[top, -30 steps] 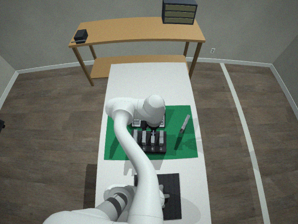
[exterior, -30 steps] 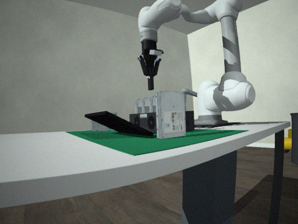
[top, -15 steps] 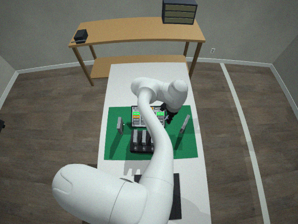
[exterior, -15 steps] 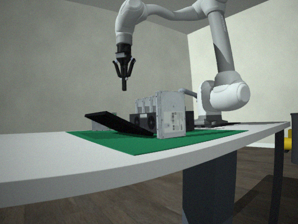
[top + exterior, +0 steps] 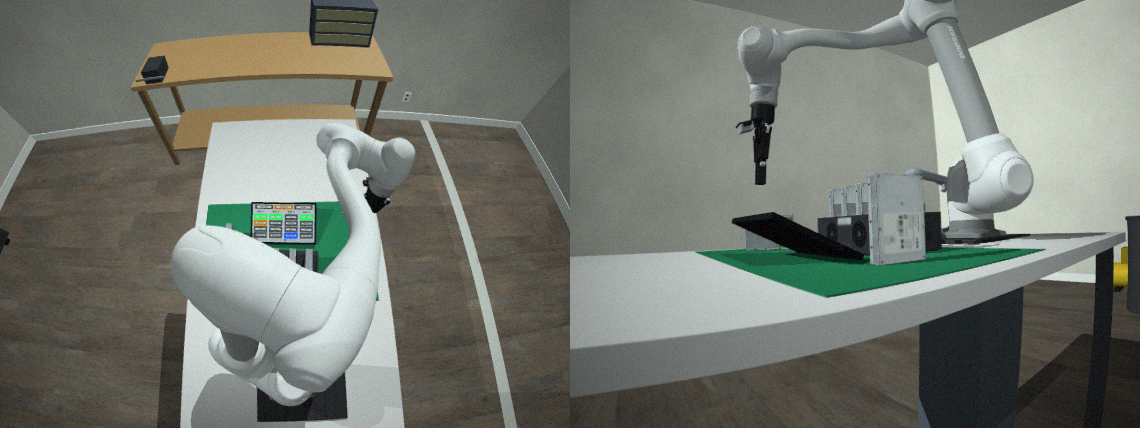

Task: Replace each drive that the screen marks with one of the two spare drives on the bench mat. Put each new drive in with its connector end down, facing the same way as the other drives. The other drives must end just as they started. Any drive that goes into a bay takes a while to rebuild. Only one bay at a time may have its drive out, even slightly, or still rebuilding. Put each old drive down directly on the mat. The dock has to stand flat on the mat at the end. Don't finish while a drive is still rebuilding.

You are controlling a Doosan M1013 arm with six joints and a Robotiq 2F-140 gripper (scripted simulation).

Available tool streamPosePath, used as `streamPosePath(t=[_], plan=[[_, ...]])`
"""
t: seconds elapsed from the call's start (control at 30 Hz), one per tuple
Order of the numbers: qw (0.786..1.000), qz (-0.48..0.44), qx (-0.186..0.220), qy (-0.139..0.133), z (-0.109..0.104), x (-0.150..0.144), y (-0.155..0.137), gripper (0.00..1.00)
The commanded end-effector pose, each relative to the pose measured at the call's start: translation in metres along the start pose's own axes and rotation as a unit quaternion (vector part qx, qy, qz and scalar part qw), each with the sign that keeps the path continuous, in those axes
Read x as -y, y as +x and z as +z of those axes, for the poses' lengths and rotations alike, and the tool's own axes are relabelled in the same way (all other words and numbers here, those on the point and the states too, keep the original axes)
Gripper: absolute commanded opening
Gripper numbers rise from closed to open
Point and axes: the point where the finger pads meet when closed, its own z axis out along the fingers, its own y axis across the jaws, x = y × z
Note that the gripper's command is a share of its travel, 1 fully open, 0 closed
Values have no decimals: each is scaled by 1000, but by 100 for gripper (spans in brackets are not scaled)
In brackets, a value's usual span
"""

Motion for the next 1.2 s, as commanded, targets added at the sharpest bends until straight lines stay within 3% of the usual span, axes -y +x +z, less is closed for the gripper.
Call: streamPosePath(t=[0.0, 0.13, 1.17], plan=[[990, 139, 8, -7, 0, -5, 6, 40], [973, 231, 14, -11, 0, -5, 6, 40], [973, 231, 14, -11, 0, -5, 6, 40]])
